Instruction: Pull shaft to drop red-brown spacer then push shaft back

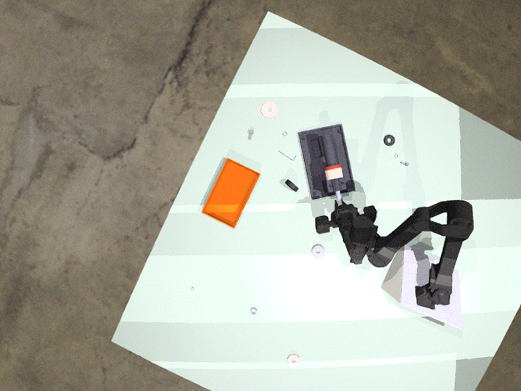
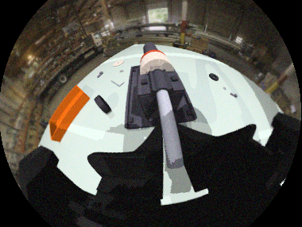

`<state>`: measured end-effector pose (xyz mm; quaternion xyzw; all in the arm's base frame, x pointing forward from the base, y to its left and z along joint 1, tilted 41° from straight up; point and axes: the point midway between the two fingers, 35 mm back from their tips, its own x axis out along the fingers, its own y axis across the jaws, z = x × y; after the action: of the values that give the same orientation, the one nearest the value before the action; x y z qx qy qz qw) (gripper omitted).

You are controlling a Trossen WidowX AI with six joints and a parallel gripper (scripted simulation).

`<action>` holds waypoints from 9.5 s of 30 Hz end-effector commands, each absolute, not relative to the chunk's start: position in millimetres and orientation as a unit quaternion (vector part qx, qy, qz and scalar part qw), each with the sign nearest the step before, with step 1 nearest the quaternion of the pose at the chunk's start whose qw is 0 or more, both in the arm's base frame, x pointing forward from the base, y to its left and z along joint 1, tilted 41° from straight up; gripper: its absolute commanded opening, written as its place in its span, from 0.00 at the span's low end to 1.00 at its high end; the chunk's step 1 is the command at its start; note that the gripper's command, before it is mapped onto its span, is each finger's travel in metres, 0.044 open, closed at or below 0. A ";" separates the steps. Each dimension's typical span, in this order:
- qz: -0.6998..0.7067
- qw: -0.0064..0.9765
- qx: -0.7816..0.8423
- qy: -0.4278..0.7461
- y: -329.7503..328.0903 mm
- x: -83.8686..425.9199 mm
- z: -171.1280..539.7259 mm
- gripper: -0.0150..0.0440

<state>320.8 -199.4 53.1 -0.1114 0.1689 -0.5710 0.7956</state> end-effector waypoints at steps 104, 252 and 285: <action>-0.572 0.795 -0.112 0.171 -192.3 314.6 46.9 0.25; -0.571 0.795 -0.112 0.171 -183.8 308.5 39.9 0.25; -0.571 0.795 -0.112 0.171 -181.9 307.2 38.3 0.25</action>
<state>309.4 -182.7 39.6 -0.1109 0.1690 -0.5706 0.7960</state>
